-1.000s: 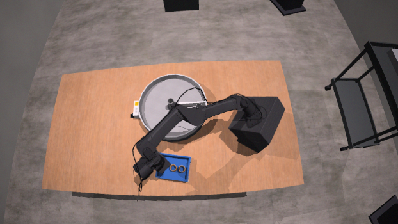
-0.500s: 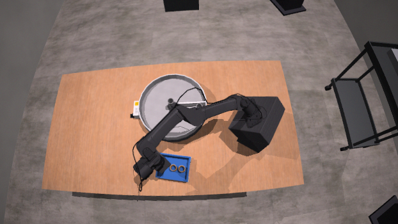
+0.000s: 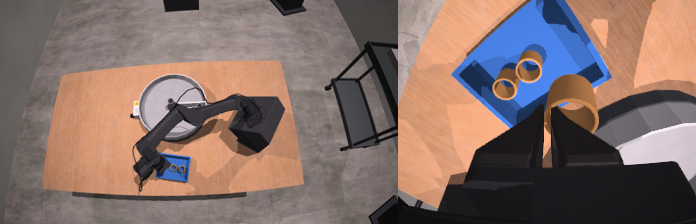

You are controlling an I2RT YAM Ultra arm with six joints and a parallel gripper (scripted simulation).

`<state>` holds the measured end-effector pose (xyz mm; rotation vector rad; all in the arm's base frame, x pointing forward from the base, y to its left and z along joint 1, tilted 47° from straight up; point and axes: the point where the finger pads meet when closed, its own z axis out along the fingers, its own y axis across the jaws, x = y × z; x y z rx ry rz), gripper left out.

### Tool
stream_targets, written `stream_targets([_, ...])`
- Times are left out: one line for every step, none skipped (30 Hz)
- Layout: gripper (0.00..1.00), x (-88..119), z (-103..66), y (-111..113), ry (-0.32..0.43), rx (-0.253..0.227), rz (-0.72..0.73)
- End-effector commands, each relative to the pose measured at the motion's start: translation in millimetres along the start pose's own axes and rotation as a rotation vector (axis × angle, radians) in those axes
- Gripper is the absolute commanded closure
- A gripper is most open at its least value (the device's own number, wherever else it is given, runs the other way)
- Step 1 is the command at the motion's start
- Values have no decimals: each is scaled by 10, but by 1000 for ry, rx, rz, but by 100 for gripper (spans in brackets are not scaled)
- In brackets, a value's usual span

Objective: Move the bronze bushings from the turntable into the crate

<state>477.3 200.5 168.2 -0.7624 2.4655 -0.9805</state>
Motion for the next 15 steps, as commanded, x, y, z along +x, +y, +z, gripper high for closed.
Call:
stream_targets([100, -86, -271, 72, -53, 2, -18])
stream_targets([100, -86, -271, 72, -53, 2, -18])
stream_targets([100, -86, -271, 72, -53, 2, -18])
stream_targets([100, -86, -271, 72, -53, 2, -18])
stream_targets([100, -86, -271, 72, -53, 2, -18])
stream_targets([100, -86, -271, 72, -53, 2, -18])
stream_targets([100, -86, -271, 72, -53, 2, -18])
stream_targets([100, -87, -270, 74, -53, 2, -17])
stream_targets([100, -88, -269, 77, -53, 2, -16])
stream_targets([100, -90, -268, 82, -54, 2, -14])
stream_targets([100, -92, -266, 87, -54, 3, -12])
stream_targets([100, -94, -265, 93, -54, 2, -11])
stream_targets([100, -95, -264, 97, -54, 2, -10])
stream_targets([100, -96, -264, 99, -54, 2, -10])
stream_targets([100, -96, -264, 100, -54, 2, -10])
